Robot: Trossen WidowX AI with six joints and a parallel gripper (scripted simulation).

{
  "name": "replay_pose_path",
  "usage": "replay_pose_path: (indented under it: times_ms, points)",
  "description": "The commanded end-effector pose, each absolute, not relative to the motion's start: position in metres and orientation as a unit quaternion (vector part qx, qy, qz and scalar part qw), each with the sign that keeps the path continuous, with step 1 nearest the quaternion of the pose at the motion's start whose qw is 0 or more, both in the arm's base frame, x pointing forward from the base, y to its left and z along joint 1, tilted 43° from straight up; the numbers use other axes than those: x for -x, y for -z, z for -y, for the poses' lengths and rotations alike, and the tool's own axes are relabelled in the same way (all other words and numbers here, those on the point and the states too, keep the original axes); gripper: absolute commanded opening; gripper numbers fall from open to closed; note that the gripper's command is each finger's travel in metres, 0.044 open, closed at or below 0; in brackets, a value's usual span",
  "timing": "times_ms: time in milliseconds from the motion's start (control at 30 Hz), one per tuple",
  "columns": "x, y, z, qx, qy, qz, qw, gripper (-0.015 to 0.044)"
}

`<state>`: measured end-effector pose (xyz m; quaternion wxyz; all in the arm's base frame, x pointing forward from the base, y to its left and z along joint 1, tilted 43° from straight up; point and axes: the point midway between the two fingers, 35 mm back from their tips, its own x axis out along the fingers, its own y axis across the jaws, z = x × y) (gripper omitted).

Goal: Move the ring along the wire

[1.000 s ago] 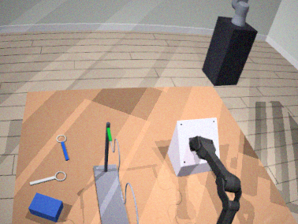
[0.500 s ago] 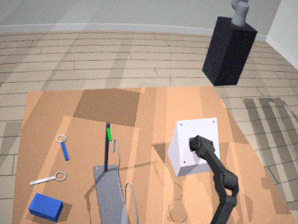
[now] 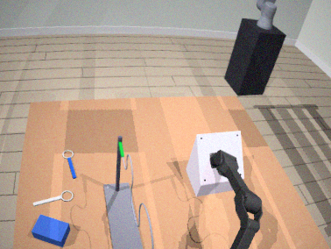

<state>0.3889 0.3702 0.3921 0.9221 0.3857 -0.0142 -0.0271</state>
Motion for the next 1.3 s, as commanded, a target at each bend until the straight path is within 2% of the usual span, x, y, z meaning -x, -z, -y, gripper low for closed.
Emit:
replay_pose_path:
  times_ms: [0, 1267]
  points:
    - [-0.397, -0.393, -0.369, -0.384, 0.027, 0.015, 0.923, 0.016]
    - [-0.444, -0.392, -0.363, -0.383, 0.026, 0.016, 0.923, 0.016]
